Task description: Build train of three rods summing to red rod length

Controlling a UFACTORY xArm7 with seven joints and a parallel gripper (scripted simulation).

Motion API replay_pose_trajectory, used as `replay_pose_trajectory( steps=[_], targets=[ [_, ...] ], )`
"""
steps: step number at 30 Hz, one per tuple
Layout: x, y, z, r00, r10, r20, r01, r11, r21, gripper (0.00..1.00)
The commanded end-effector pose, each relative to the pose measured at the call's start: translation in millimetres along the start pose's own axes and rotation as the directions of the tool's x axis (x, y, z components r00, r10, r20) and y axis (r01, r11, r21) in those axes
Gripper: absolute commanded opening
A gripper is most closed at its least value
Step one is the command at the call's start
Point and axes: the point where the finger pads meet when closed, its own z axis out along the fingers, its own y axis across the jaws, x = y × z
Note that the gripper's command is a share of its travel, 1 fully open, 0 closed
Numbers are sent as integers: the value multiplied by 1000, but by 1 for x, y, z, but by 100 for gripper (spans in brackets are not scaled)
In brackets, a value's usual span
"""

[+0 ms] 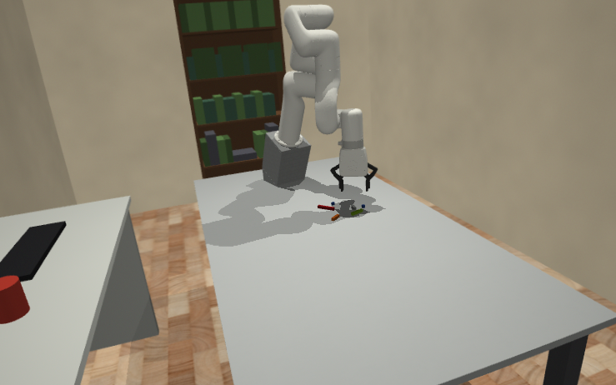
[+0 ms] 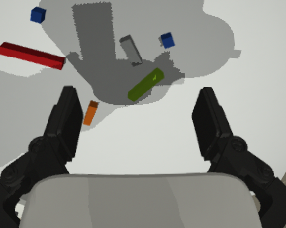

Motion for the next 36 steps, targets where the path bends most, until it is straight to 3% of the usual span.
replay_pose_trajectory(
  steps=[1,7,13,14,36],
  targets=[
    [4,12,-1,986,-167,-6,167,986,-1,100],
    [11,25,-3,933,-360,-3,360,933,-2,100],
    [13,28,-3,913,-409,-2,409,913,-3,100],
    [13,28,-3,913,-409,-2,409,913,-3,24],
    [13,28,-3,913,-409,-2,409,913,-3,24]
  ],
)
